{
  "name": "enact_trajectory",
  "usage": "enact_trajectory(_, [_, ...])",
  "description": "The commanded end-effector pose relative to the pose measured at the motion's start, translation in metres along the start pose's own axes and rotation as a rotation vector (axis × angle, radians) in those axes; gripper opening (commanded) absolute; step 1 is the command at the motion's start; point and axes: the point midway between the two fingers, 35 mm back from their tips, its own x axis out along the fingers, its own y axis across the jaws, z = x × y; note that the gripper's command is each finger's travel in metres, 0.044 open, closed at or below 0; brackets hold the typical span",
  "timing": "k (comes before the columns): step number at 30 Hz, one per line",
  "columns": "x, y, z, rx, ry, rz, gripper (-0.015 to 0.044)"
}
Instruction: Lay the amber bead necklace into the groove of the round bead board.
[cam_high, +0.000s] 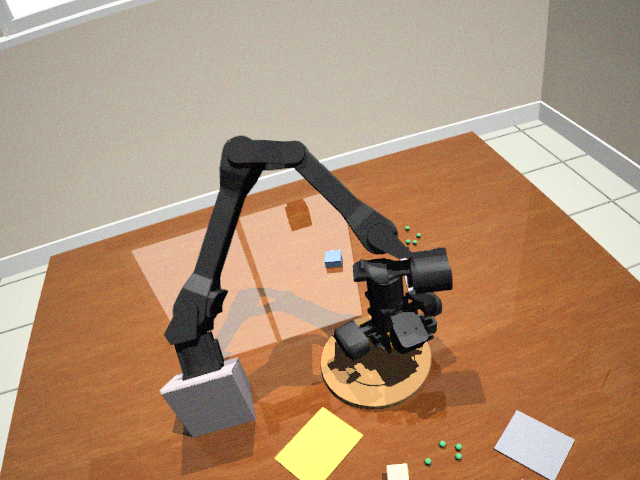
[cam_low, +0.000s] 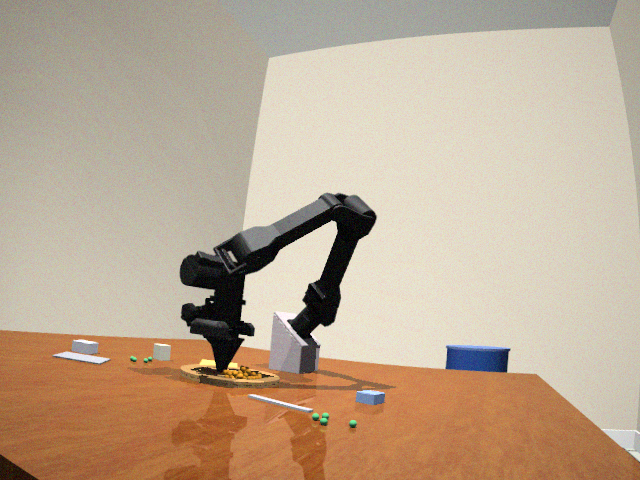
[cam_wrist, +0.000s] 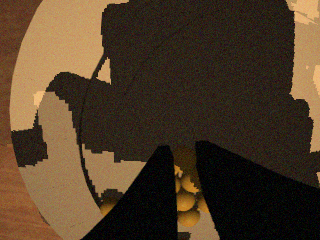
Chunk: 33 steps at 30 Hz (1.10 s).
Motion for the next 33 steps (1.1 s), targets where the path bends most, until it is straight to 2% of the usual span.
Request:
enact_trajectory(1, [0.0, 0.0, 0.0, -0.001, 0.0, 0.0, 0.0])
enact_trajectory(9, [-0.006, -0.001, 0.001, 0.004, 0.005, 0.001, 0.0])
enact_trajectory(33, [-0.006, -0.032, 0.06, 0.004, 0.002, 0.0, 0.0])
